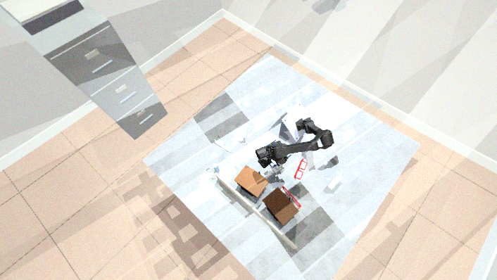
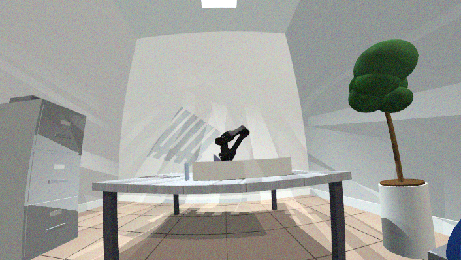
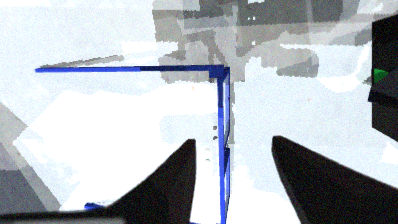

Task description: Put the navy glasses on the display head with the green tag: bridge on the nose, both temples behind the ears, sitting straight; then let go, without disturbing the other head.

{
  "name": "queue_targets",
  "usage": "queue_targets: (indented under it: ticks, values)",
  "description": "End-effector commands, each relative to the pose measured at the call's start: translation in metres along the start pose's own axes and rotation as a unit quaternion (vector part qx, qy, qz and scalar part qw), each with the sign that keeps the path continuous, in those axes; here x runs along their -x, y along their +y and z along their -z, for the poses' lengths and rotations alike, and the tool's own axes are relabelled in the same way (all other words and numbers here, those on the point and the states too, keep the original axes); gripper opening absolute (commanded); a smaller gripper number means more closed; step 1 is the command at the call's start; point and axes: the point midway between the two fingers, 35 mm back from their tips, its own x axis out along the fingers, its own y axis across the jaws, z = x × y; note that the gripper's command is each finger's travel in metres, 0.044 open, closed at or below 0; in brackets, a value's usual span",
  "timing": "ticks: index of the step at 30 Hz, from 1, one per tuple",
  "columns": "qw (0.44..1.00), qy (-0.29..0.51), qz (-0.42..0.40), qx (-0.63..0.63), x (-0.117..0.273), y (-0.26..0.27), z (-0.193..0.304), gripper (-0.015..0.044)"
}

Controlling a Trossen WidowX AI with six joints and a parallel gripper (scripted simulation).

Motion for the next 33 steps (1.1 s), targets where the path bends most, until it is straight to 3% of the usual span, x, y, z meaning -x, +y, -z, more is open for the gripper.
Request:
queue_targets:
  ticks: [1, 33]
  values:
    - [1.000, 0.003, -0.005, 0.002, 0.001, 0.006, 0.001, 0.0148]
    - [1.000, 0.004, -0.004, 0.002, -0.032, 0.004, 0.002, 0.0140]
